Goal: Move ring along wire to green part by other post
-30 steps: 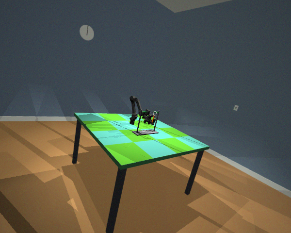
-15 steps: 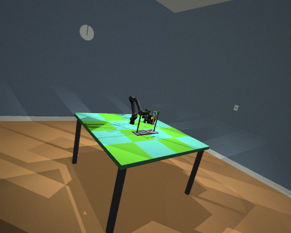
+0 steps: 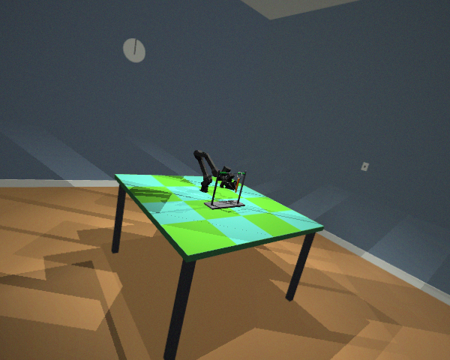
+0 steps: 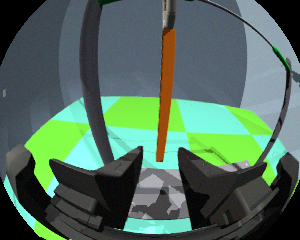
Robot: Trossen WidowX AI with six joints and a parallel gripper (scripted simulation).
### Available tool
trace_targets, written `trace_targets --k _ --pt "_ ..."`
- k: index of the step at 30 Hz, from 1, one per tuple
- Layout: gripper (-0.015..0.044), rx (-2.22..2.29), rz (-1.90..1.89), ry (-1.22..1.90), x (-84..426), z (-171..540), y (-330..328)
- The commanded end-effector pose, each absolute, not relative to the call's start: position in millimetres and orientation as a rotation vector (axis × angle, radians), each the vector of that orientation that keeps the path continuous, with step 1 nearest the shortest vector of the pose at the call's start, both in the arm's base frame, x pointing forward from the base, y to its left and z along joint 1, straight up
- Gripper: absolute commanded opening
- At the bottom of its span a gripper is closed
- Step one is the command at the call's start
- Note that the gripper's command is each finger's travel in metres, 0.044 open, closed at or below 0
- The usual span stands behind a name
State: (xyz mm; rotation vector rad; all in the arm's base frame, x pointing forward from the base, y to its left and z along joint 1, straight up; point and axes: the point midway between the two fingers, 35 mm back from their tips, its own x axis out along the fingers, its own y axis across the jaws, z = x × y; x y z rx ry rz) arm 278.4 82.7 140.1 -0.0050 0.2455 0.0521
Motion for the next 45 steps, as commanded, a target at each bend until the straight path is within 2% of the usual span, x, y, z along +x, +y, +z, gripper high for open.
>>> trace_targets --k 1,40,45 --pt "0.0160 -0.003 0.048 0.250 270.1 138.3 80.6" --pt "0.0160 -0.003 0.047 0.250 262.1 138.9 79.3" --pt "0.0291 -0.003 0.052 0.249 243.9 145.9 80.1"
